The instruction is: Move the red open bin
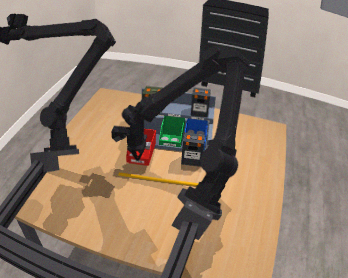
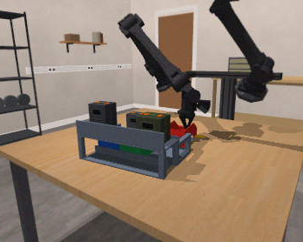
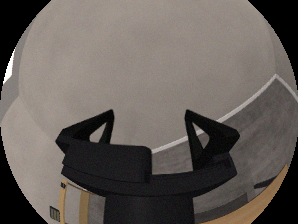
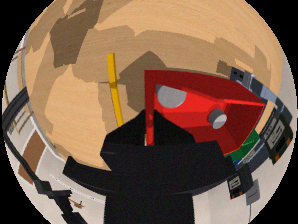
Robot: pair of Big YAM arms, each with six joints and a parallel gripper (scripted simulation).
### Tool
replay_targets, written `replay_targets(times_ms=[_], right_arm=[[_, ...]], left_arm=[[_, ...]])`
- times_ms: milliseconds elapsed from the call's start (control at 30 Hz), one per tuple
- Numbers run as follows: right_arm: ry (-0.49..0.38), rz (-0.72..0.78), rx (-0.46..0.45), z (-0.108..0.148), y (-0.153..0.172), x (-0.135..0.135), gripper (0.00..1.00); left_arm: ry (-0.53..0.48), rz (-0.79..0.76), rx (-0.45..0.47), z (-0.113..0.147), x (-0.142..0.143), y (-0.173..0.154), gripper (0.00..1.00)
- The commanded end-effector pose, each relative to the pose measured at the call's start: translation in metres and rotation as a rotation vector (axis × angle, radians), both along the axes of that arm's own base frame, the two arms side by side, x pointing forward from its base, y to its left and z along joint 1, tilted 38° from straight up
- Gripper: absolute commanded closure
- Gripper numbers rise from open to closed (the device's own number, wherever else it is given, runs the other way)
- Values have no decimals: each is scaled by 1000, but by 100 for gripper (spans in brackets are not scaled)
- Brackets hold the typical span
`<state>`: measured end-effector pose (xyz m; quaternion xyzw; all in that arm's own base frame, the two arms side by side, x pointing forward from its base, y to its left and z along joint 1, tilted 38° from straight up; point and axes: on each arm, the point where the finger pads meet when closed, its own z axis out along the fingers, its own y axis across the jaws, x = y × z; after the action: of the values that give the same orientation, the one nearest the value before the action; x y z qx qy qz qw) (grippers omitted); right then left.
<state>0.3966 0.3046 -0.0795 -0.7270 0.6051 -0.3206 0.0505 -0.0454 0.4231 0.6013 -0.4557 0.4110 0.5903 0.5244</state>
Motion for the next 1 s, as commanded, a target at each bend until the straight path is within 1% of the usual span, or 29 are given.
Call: replay_targets(times_ms=[0, 967], right_arm=[[-28, 28, 32, 13, 19, -6, 100], [-51, 20, 50, 19, 21, 1, 100]], left_arm=[[-1, 6, 52, 37, -3, -14, 0], [-1, 6, 52, 37, -3, -14, 0]])
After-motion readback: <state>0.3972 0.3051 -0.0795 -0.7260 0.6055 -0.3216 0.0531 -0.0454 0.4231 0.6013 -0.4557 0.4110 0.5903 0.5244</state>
